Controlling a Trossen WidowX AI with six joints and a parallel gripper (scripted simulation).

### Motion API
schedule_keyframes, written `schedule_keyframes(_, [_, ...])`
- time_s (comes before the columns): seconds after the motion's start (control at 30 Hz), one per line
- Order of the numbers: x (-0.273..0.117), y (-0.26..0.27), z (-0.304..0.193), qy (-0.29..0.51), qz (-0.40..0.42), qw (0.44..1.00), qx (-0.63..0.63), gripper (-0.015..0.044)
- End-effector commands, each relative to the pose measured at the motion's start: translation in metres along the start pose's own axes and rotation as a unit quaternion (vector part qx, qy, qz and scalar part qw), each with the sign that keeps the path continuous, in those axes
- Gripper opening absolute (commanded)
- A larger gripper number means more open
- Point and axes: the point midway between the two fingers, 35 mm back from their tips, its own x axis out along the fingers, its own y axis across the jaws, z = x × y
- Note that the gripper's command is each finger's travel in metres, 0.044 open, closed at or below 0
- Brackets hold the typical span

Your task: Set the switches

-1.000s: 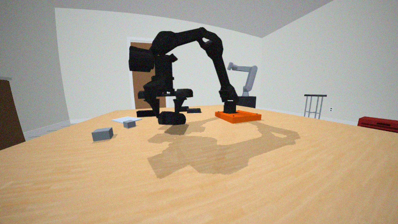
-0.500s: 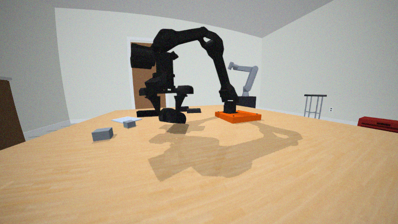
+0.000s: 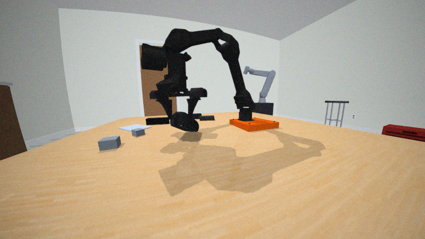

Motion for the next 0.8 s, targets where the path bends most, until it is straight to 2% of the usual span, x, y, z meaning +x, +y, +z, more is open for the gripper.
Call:
schedule_keyframes(0.0, [-0.007,-0.001,-0.005,0.000,-0.004,1.000,0.000,0.0336])
schedule_keyframes(0.77, [-0.020,-0.001,-0.018,0.001,-0.004,1.000,0.000,0.0336])
